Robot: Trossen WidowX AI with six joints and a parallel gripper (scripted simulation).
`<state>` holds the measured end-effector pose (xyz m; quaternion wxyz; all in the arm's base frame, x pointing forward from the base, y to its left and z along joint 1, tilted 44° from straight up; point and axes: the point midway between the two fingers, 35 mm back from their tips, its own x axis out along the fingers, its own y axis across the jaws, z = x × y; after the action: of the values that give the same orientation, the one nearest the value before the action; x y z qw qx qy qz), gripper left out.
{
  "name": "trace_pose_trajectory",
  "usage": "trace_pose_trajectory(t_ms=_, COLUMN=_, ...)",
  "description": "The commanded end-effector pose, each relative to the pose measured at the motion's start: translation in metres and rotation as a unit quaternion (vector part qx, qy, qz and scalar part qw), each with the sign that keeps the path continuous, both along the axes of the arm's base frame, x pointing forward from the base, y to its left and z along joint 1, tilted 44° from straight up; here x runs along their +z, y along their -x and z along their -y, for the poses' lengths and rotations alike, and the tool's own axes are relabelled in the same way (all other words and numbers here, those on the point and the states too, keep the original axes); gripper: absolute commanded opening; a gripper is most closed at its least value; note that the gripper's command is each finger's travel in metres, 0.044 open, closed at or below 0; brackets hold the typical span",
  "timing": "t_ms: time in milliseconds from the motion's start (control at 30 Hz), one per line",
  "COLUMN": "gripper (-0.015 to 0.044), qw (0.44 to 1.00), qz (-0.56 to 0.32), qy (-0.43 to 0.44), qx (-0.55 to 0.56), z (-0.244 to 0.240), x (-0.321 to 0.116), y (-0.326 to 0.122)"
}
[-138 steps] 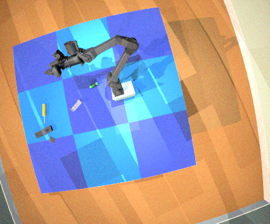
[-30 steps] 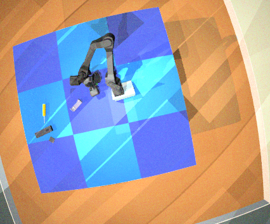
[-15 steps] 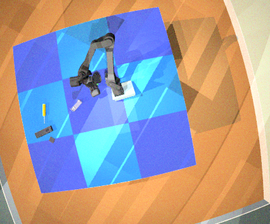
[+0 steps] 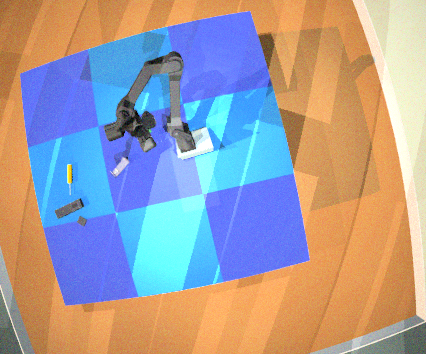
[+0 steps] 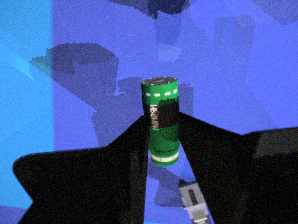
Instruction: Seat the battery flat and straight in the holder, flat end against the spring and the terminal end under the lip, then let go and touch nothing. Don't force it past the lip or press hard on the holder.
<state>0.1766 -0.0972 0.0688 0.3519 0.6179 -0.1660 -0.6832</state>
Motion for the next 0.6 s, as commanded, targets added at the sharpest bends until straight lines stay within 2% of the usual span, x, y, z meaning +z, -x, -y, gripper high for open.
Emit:
trace_pose_trajectory(t_ms=0, gripper=0.0082, qw=0.996, qz=-0.059, qy=-0.004, qx=0.069, z=-0.005, x=0.004, y=-0.013)
trace_pose_trajectory(t_ms=267, gripper=0.0082, qw=0.953, qz=-0.204, qy=-0.002, qx=0.225, z=-0.014, x=0.004, y=-0.036)
trace_pose_trajectory(t_ms=567, gripper=0.0082, qw=0.849, qz=-0.354, qy=-0.001, qx=0.392, z=-0.027, x=0.001, y=-0.062)
